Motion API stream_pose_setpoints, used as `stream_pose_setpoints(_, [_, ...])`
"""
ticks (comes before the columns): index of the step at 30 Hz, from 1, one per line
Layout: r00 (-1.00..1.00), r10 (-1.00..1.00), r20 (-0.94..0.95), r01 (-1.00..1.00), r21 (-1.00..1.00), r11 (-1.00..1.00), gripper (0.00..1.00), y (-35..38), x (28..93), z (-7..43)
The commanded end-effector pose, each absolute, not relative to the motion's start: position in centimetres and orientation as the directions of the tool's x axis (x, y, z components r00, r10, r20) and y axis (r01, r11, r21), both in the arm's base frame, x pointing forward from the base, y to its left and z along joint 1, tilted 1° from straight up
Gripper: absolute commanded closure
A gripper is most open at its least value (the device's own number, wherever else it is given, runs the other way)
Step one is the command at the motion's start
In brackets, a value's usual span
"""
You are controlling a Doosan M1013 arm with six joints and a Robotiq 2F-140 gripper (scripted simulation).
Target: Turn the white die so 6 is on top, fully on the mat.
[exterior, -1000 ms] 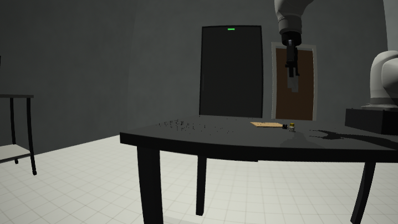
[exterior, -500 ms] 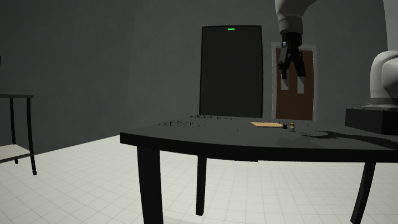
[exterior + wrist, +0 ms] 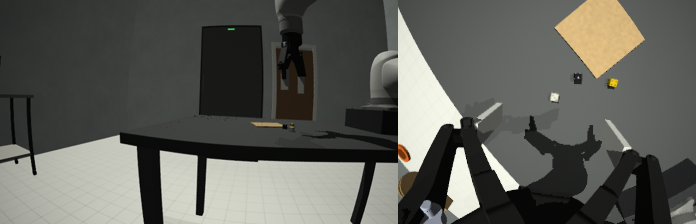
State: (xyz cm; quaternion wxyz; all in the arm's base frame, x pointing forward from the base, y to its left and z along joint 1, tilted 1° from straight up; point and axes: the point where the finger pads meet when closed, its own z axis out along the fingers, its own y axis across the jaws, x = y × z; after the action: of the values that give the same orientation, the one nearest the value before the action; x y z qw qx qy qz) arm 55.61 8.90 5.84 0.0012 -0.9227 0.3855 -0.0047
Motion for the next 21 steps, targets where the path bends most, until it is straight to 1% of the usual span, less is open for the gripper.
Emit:
stream_pose_setpoints(1, [0.674, -0.739, 0.007, -0.739, -0.006, -0.674, 0.00, 8.90, 55.62, 5.80])
stream_pose_setpoints(4, [0.610, -0.793, 0.007, -0.793, -0.007, -0.610, 0.00, 8.89, 55.64, 5.69])
stream_pose_setpoints(6, [0.610, -0.793, 0.007, -0.793, -0.007, -0.610, 0.00, 8.89, 55.64, 5.69])
stream_pose_setpoints(10, [0.448, -0.894, 0.006, -0.894, -0.008, -0.448, 0.00, 8.87, 55.67, 5.45])
stream_pose_setpoints(13, [0.356, -0.935, 0.005, -0.935, -0.008, -0.356, 0.00, 8.86, 55.69, 5.32])
stream_pose_setpoints(20, [0.111, -0.994, 0.003, -0.994, -0.009, -0.111, 0.00, 8.84, 55.74, 5.00])
stream_pose_setpoints(21, [0.102, -0.995, 0.002, -0.995, -0.009, -0.102, 0.00, 8.83, 55.74, 4.99])
